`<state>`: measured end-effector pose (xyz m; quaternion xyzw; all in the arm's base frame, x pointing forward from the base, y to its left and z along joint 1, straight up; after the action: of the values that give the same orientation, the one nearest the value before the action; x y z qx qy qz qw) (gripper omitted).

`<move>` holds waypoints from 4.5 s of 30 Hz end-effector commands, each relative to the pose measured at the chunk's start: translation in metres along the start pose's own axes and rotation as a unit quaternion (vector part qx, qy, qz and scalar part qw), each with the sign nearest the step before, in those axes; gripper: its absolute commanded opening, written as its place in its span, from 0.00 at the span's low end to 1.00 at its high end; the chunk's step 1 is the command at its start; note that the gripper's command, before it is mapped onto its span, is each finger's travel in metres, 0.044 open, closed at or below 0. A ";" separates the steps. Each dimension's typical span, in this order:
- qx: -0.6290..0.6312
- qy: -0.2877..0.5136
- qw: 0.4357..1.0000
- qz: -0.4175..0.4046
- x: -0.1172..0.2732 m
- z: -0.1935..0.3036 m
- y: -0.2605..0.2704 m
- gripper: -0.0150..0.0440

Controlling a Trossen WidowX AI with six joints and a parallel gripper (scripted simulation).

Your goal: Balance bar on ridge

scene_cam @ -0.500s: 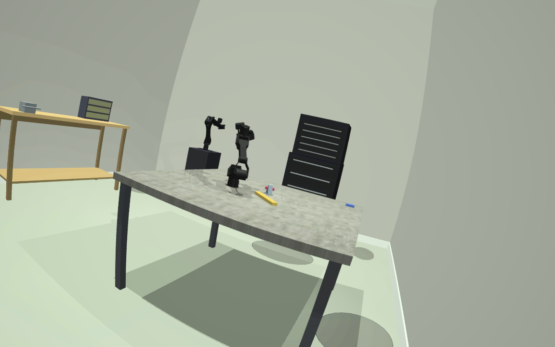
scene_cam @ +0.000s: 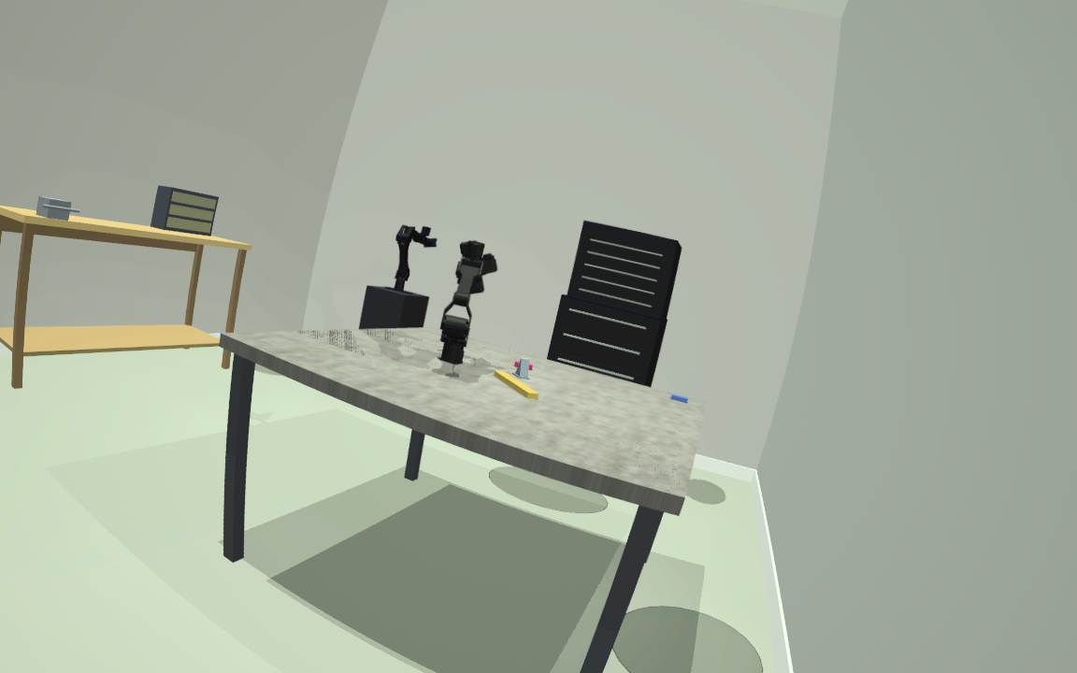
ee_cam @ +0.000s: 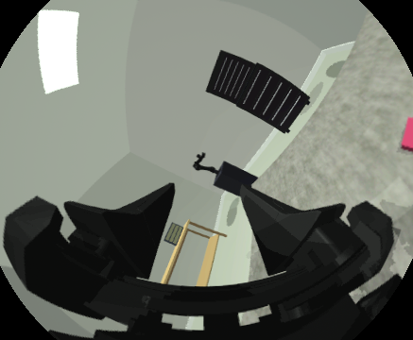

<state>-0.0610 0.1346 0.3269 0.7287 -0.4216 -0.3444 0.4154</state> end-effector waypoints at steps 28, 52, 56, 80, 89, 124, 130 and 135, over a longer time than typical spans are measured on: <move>0.065 -0.121 0.958 0.252 -0.017 -0.064 -0.062 0.79; 0.054 -0.188 0.876 0.441 0.008 -0.120 -0.114 0.79; 0.046 -0.196 0.860 0.469 0.016 -0.129 -0.122 0.79; -0.029 -0.234 0.750 0.617 0.082 -0.172 -0.165 0.79; -0.070 -0.245 0.707 0.659 0.113 -0.182 -0.178 0.79; -0.272 -0.263 0.552 0.743 0.248 -0.177 -0.203 0.79; -0.311 -0.263 0.529 0.745 0.271 -0.169 -0.204 0.79; -0.344 -0.263 0.511 0.742 0.289 -0.161 -0.205 0.79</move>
<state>0.2605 -0.0052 0.1680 -0.1648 -0.7549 -0.2001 0.6025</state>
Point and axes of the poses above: the point midway between the two fingers, 35 mm back from their tips, its own x axis back along the fingers, its own y axis across the jaws, z = x × y, the point moved 3 cm from there along x, back along the fingers, and after that the axes turned 4 degrees about x, right-handed, at the moved point
